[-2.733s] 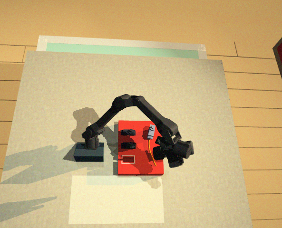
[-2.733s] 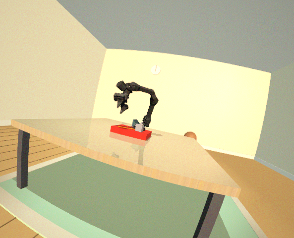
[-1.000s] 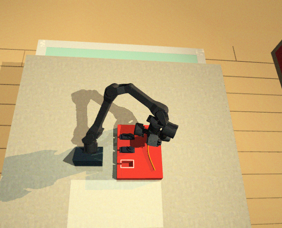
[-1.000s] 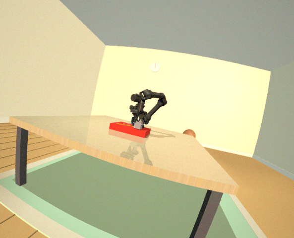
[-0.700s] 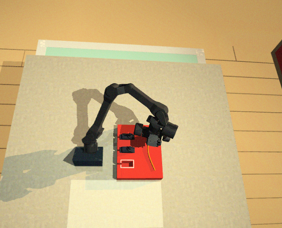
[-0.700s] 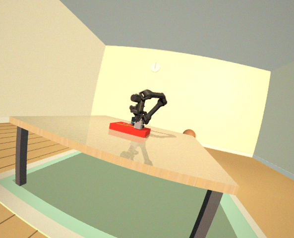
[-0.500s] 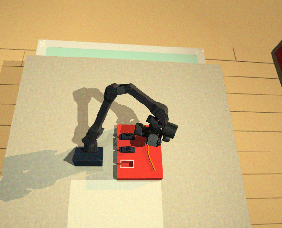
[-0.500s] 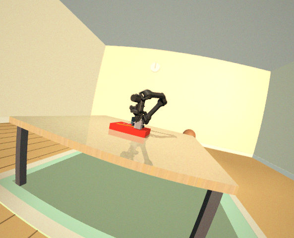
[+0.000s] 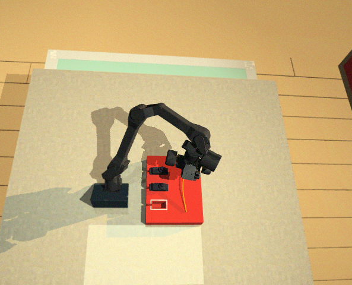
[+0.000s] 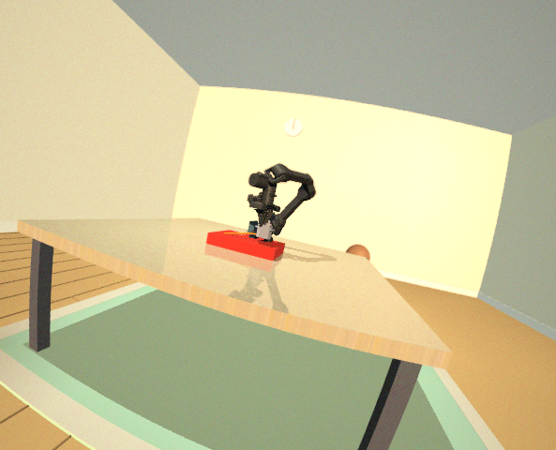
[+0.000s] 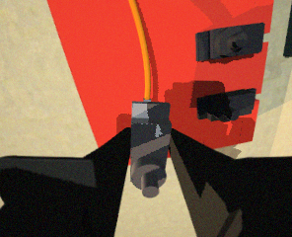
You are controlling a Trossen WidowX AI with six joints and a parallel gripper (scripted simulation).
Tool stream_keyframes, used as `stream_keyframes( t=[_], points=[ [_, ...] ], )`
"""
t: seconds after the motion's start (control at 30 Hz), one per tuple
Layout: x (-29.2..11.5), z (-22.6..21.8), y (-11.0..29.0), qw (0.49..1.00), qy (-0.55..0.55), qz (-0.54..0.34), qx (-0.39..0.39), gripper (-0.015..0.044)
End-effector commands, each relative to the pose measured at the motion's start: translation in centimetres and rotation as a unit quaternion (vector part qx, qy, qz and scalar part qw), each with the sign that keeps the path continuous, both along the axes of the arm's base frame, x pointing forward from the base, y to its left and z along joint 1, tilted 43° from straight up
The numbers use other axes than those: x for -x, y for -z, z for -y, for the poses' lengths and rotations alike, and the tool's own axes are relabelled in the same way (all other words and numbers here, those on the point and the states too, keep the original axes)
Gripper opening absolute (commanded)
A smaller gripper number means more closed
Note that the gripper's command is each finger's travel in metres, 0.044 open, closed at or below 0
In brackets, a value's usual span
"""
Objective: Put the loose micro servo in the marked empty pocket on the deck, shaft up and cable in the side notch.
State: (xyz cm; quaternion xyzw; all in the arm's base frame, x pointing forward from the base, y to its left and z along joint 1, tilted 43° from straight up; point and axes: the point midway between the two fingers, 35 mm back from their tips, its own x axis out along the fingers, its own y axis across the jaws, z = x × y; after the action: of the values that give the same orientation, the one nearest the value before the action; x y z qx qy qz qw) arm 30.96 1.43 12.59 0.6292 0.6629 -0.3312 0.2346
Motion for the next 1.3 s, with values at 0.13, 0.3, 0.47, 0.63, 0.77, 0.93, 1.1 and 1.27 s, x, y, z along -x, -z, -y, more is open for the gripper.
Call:
stream_keyframes(
  t=[0.13, 0.3, 0.47, 0.63, 0.77, 0.93, 1.1, 1.27],
  points=[
    [0.1, 0.2, -0.5, 1.0, 0.001, 0.007, 0.003, 0.0],
    [0.3, 0.2, -0.5, 1.0, 0.001, 0.007, 0.003, 0.0],
    [1.3, 0.9, -0.1, 1.0, 0.001, 0.006, 0.003, 0.0],
    [1.4, 1.4, 0.4, 1.0, 0.001, 0.006, 0.003, 0.0],
    [1.2, 2.9, 1.8, 1.0, 0.001, 0.007, 0.004, 0.0],
    [0.8, 5.2, 4.0, 1.0, 0.001, 0.007, 0.005, 0.0],
    [0.5, 7.5, 6.1, 1.0, 0.001, 0.007, 0.005, 0.0],
    [0.2, 9.7, 8.1, 1.0, 0.001, 0.007, 0.006, 0.0]
  ],
)
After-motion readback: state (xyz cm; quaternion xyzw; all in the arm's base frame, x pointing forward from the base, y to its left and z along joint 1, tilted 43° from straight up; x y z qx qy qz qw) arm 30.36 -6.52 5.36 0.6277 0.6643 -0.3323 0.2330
